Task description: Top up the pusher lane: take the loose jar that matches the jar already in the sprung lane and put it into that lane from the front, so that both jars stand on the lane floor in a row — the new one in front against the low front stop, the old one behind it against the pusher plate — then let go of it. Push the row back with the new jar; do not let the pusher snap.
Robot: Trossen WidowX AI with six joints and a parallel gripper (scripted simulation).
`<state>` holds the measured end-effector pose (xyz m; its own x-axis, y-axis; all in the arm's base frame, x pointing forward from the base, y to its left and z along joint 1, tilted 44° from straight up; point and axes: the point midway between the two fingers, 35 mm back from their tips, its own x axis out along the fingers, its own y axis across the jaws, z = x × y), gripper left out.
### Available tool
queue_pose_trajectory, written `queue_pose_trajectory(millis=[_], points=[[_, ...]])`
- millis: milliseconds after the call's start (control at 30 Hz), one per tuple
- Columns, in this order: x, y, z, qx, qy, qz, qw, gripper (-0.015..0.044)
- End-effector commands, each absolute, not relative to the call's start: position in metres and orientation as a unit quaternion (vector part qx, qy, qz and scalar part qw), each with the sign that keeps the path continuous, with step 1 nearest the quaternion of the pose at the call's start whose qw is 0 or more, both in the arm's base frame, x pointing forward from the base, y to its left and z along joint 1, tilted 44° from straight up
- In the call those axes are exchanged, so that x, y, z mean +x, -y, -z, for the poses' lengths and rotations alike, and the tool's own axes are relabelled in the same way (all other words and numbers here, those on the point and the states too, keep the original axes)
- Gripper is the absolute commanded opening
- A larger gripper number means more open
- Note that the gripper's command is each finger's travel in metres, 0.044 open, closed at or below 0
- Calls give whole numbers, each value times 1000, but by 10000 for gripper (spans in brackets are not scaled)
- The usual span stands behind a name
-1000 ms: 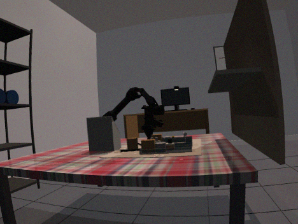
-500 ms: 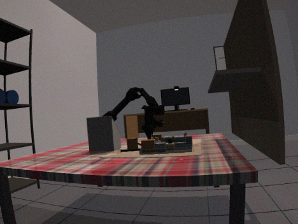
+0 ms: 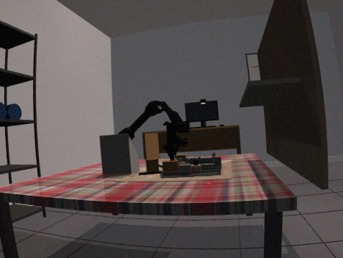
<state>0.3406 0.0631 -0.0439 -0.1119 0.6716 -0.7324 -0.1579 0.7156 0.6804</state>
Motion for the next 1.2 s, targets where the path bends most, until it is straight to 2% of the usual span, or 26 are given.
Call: queue_pose_trajectory(millis=[0, 1167], points=[[348, -64, 41, 193, -662, -328, 646, 0], [349, -69, 46, 194, -662, -328, 646, 0]])
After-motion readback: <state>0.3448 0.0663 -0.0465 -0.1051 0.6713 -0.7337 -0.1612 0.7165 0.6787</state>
